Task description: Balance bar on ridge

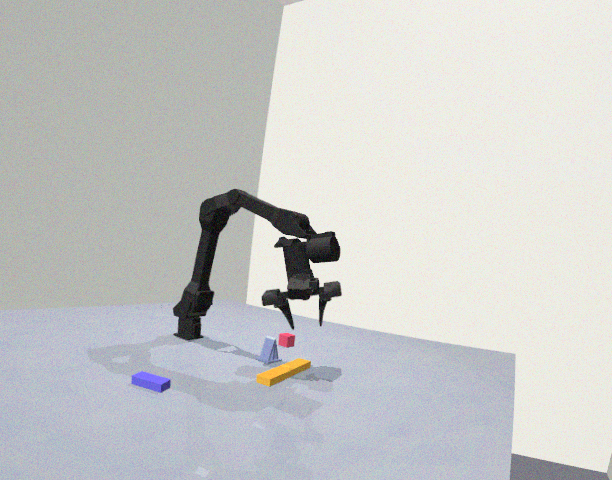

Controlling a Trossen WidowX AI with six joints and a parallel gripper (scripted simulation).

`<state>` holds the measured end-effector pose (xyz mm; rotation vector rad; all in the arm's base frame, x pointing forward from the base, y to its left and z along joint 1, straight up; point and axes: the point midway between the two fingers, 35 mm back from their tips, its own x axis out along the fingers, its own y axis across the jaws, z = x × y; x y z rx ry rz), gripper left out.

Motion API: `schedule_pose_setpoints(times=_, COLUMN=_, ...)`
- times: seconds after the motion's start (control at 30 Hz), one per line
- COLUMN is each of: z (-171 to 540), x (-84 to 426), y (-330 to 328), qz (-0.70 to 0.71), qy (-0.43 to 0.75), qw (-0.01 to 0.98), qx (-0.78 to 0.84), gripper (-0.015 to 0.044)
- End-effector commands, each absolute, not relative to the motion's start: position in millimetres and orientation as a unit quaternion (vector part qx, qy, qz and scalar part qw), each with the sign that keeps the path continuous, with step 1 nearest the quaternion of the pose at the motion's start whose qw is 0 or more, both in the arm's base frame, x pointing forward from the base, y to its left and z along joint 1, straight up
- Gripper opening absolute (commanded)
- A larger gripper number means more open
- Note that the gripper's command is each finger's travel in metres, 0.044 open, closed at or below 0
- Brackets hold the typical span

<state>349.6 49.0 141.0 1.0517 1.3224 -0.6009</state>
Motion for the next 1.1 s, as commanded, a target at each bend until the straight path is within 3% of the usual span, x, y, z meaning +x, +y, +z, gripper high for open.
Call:
schedule_pose_setpoints(times=0.0, z=136, x=357, y=24, qz=-0.317, qy=0.561, qw=0.604, qx=0.469, gripper=0.0315)
schedule_pose_setpoints(times=0.43, z=124, x=366, y=-62, qz=-0.476, qy=0.503, qw=0.526, qx=0.493, gripper=0.0315)
schedule_pose_setpoints(times=1.07, z=78, x=368, y=-64, qz=-0.478, qy=0.503, qw=0.525, qx=0.493, gripper=0.0315)
